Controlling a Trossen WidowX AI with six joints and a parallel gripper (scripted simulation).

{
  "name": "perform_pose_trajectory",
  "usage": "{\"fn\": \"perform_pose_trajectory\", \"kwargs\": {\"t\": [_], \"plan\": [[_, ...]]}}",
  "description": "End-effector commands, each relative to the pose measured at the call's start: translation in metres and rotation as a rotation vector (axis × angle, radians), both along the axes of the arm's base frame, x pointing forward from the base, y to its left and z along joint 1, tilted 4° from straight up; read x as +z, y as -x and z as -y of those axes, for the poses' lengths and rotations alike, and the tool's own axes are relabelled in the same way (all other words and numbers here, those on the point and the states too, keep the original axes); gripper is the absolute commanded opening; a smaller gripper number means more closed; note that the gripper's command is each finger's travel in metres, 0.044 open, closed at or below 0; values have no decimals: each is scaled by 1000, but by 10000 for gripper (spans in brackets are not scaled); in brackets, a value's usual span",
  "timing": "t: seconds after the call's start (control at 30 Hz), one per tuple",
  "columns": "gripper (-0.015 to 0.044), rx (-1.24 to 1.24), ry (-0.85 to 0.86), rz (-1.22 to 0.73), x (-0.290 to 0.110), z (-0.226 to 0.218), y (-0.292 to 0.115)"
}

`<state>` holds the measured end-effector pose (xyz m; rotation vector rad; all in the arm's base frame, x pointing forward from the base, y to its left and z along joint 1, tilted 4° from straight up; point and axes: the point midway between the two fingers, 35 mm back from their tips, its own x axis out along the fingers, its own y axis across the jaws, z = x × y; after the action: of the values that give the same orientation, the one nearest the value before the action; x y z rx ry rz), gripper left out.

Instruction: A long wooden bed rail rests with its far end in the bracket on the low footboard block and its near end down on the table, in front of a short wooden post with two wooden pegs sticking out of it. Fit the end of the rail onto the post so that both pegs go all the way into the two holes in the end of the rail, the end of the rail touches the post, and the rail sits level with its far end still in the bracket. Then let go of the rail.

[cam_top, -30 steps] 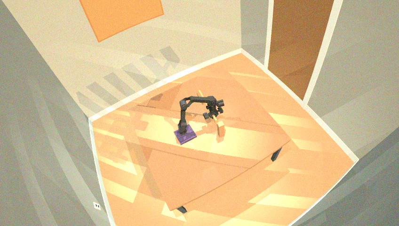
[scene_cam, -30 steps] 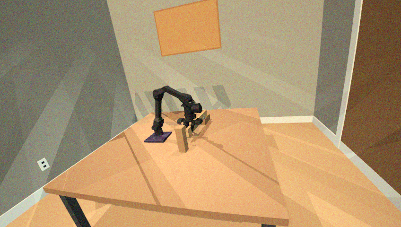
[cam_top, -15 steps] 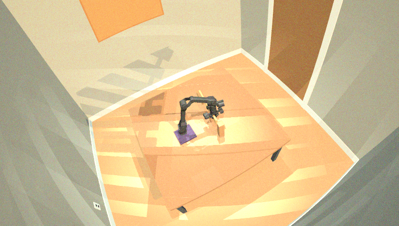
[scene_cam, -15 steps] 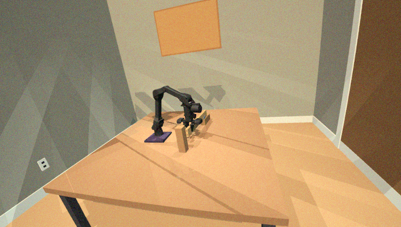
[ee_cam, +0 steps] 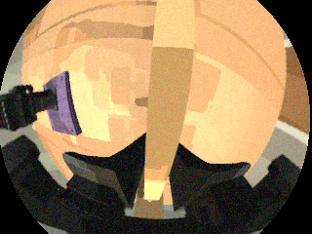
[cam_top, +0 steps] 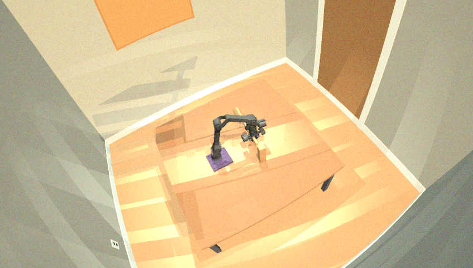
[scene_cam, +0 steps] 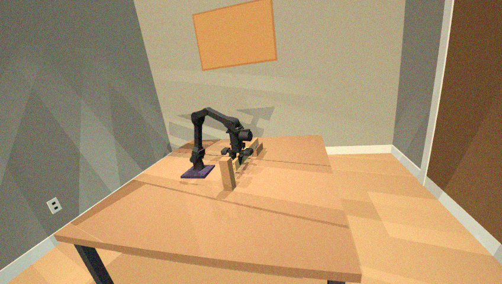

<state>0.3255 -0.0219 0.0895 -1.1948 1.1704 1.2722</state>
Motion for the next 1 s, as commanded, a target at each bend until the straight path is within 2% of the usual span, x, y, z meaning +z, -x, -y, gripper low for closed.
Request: {"fn": "perform_pose_trajectory", "kwargs": {"t": [0.0, 0.97], "plan": [[0, 1, -1, 10, 1, 2, -3], [0, 1, -1, 10, -3, 10, -2]]}}
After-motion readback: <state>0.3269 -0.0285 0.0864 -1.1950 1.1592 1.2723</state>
